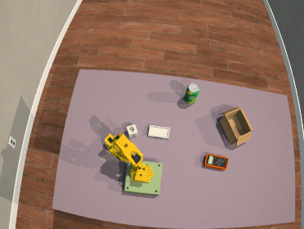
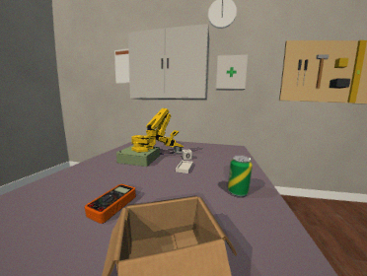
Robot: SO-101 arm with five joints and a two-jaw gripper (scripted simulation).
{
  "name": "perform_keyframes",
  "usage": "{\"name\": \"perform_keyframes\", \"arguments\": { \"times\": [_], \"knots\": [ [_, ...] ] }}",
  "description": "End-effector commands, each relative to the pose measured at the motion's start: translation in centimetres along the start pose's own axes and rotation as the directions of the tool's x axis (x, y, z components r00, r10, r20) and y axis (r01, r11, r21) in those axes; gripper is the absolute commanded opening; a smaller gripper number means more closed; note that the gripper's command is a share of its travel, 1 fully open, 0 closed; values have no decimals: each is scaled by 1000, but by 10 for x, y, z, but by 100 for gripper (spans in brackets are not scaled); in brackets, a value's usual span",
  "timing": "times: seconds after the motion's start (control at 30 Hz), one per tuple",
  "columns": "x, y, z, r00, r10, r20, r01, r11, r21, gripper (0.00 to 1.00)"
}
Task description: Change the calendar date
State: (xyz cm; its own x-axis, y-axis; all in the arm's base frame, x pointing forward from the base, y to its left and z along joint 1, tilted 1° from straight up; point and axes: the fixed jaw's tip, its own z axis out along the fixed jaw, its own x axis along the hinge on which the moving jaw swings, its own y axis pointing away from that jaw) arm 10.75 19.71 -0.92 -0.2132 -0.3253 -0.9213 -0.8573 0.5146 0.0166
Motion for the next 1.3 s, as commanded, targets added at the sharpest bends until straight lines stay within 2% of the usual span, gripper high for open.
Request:
{"name": "perform_keyframes", "arguments": {
  "times": [0.0, 0.27, 0.43, 0.63, 0.7, 0.73, 0.77, 1.27],
  "knots": [
    [0, -1, 1, 1000, -4, 6, 4, 1000, 5, 36],
    [0, -1, 0, 1000, 18, 4, -18, 1000, 5, 36],
    [-1, 0, -6, 983, 186, -12, -186, 983, 3, 36],
    [-2, 1, -16, 875, 482, -43, -482, 876, 18, 36],
    [-2, 1, -16, 875, 482, -43, -482, 876, 18, 36],
    [-4, 1, -20, 801, 596, -49, -596, 803, 27, 36],
    [-3, 0, -21, 787, 614, -53, -614, 789, 32, 36],
    [-1, 1, -21, 796, 602, -56, -601, 798, 41, 36]
  ]
}}
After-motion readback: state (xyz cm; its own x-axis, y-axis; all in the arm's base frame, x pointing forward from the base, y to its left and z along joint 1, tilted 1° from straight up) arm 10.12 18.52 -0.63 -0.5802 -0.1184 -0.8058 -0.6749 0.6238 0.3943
